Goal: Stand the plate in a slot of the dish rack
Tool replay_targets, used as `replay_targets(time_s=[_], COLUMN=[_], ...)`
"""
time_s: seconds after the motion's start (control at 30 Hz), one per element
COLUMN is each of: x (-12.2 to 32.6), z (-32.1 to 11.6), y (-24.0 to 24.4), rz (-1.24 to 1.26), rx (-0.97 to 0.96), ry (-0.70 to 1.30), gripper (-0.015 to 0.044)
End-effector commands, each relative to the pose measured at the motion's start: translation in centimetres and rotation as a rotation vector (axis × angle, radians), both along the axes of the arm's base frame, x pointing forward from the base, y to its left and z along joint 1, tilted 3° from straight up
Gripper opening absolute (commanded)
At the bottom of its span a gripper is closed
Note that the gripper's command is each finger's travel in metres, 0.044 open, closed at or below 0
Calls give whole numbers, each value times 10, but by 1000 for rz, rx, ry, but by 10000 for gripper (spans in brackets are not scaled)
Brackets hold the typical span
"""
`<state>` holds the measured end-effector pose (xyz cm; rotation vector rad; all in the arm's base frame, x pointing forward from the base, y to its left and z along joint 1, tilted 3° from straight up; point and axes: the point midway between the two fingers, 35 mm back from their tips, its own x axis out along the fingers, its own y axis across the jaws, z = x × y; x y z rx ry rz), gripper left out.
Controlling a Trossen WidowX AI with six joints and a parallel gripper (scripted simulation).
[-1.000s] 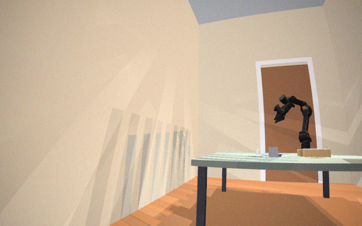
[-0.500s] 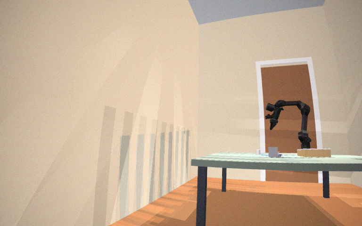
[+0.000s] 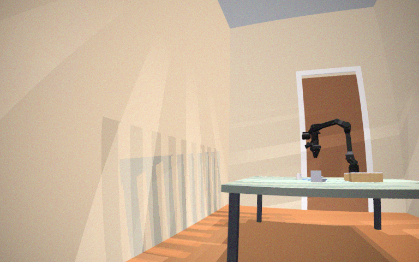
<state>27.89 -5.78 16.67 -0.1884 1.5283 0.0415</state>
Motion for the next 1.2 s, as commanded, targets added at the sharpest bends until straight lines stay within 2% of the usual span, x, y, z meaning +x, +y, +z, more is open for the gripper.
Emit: replay_targets(time_s=[0.0,0.13,0.4,1.17], x=[-2,0,-1,5], z=[-1,-11,-113,-142], y=[-6,-7,-13,-16], rz=[23,23,23,23], rx=[27,27,27,26], ry=[19,19,19,19], gripper=[400,400,400,400])
